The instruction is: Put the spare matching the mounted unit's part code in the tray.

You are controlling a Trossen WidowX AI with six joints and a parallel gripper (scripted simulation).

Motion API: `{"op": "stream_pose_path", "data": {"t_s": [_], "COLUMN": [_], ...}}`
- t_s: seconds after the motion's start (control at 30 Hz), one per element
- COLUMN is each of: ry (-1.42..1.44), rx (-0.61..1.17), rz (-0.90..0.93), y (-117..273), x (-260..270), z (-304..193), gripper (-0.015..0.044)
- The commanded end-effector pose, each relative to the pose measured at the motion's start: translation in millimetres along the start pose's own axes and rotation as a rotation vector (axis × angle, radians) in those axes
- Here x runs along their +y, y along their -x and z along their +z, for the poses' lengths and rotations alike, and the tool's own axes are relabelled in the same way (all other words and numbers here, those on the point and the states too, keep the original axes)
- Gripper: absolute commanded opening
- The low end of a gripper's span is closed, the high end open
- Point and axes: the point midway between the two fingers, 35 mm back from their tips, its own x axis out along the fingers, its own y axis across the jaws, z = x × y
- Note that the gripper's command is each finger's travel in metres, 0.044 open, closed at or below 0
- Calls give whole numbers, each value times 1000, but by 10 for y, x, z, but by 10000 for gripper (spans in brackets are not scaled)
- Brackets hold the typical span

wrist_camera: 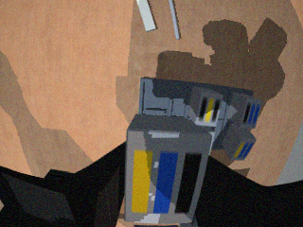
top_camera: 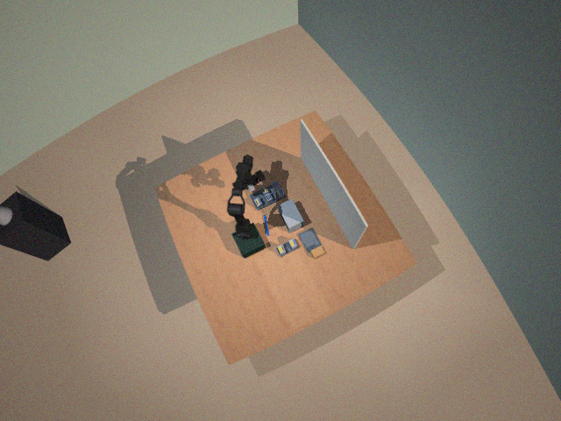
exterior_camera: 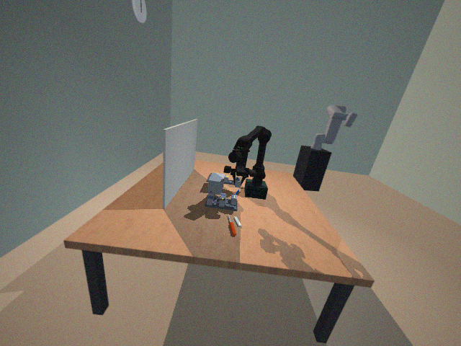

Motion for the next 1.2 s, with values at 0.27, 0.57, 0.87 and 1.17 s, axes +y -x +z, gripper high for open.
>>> {"op": "stream_pose_path", "data": {"t_s": [0.27, 0.57, 0.87, 1.17], "ry": [-5, -96, -107, -99], "rx": [5, -7, -7, -4], "rz": [3, -5, -11, -16], "y": [80, 100, 120, 139], "x": [-333, -726, -1092, -1426], "z": [-155, -399, -700, -1075], "gripper": [0, 0, 0, 0]}}
